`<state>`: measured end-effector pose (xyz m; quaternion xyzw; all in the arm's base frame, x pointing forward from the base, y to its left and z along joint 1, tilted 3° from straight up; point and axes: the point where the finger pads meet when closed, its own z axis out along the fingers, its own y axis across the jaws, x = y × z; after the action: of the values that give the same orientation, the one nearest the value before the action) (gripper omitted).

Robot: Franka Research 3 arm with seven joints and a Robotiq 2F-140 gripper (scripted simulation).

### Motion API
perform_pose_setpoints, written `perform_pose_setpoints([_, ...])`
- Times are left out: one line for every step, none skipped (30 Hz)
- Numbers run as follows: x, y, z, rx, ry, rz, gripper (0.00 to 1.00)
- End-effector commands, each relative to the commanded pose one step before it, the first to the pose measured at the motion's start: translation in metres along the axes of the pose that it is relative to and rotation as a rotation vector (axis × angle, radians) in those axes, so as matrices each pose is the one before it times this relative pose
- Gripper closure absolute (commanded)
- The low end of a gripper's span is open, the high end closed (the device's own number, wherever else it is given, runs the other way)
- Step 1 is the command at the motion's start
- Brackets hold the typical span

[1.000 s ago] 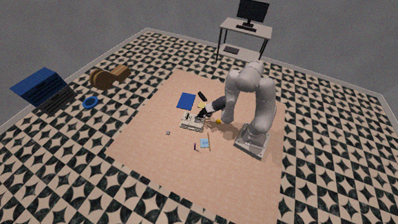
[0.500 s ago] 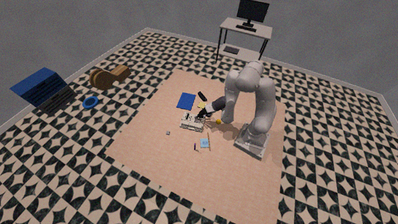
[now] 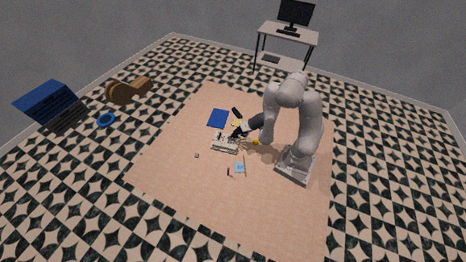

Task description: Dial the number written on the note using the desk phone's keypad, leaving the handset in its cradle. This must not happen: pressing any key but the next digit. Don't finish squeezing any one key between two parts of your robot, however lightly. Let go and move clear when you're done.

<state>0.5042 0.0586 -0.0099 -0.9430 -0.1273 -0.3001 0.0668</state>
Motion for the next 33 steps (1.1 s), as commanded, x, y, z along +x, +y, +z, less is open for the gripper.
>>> perform_pose_setpoints([0.00134, -0.00038, 0.00086, -0.00003, 0.0036, -0.00317, 1.0])
perform_pose_setpoints([-0.00003, 0.0, 0.00004, 0.0, 0.0, 0.0, 1.0])
perform_pose_setpoints([-0.00003, 0.0, 0.00004, 0.0, 0.0, 0.0, 1.0])
perform_pose_setpoints([-0.00011, 0.0, 0.00016, 0.0, 0.0, 0.0, 1.0])
perform_pose_setpoints([-0.00011, 0.0, 0.00016, 0.0, 0.0, 0.0, 1.0])
perform_pose_setpoints([-0.00003, 0.0, 0.00004, 0.0, 0.0, 0.0, 1.0])
perform_pose_setpoints([0.00003, 0.0, -0.00004, 0.0, 0.0, 0.0, 1.0])
perform_pose_setpoints([0.00019, 0.0, -0.00026, 0.00001, 0.00001, 0.00001, 1.0])
perform_pose_setpoints([0.00042, 0.0, -0.00059, 0.00001, 0.00001, 0.00001, 1.0])
perform_pose_setpoints([0.00065, 0.0, -0.00092, 0.0, 0.0, 0.0, 1.0])
perform_pose_setpoints([0.00082, 0.0, -0.00118, -0.00002, -0.00002, -0.00001, 1.0])
perform_pose_setpoints([0.0, 0.0, 0.0, 0.0, 0.0, 0.0, 1.0])
perform_pose_setpoints([0.0, 0.0, 0.0, 0.0, 0.0, 0.0, 1.0])
perform_pose_setpoints([0.00094, 0.0, -0.00132, 0.00002, 0.00002, 0.00001, 1.0])
perform_pose_setpoints([0.00091, 0.0, -0.00132, -0.00002, -0.00002, -0.00001, 1.0])
perform_pose_setpoints([0.00084, 0.0, -0.00118, 0.00002, 0.00002, 0.00001, 1.0])
perform_pose_setpoints([0.00064, 0.0, -0.00091, 0.0, 0.0, 0.0, 1.0])
perform_pose_setpoints([0.0004, 0.0, -0.00058, -0.00001, -0.00001, -0.00001, 1.0])
perform_pose_setpoints([0.00018, 0.0, -0.00026, -0.00001, -0.00001, -0.00001, 1.0])
perform_pose_setpoints([0.00003, 0.0, -0.00004, 0.0, 0.0, 0.0, 1.0])
perform_pose_setpoints([-0.00001, -0.00001, -0.00001, 0.0, 0.0, 0.0, 1.0])
perform_pose_setpoints([-0.00005, -0.00007, -0.00003, 0.0, 0.0, 0.0, 1.0])
perform_pose_setpoints([-0.00012, -0.00018, -0.00009, 0.0, 0.0, 0.0, 1.0])
perform_pose_setpoints([-0.00022, -0.00033, -0.00015, 0.0, 0.0, 0.0, 1.0])
perform_pose_setpoints([-0.00033, -0.00049, -0.00023, 0.0, 0.0, 0.0, 1.0])
perform_pose_setpoints([-0.00044, -0.00065, -0.00031, 0.0, 0.0, 0.0, 1.0])
perform_pose_setpoints([-0.00055, -0.00081, -0.00039, 0.0, 0.0, 0.0, 1.0])
perform_pose_setpoints([-0.00066, -0.00095, -0.00046, -0.00001, 0.0, -0.00001, 1.0])
perform_pose_setpoints([0.0, 0.0, 0.0, 0.0, 0.0, 0.0, 1.0])
perform_pose_setpoints([0.0, 0.0, 0.0, 0.0, 0.0, 0.0, 1.0])
perform_pose_setpoints([-0.00074, -0.00111, -0.00052, 0.00001, 0.0, 0.00001, 1.0])
perform_pose_setpoints([-0.00082, -0.0012, -0.00057, 0.0, 0.0, 0.0, 1.0])
perform_pose_setpoints([-0.00087, -0.00127, -0.00061, -0.00001, 0.0, -0.00001, 1.0])
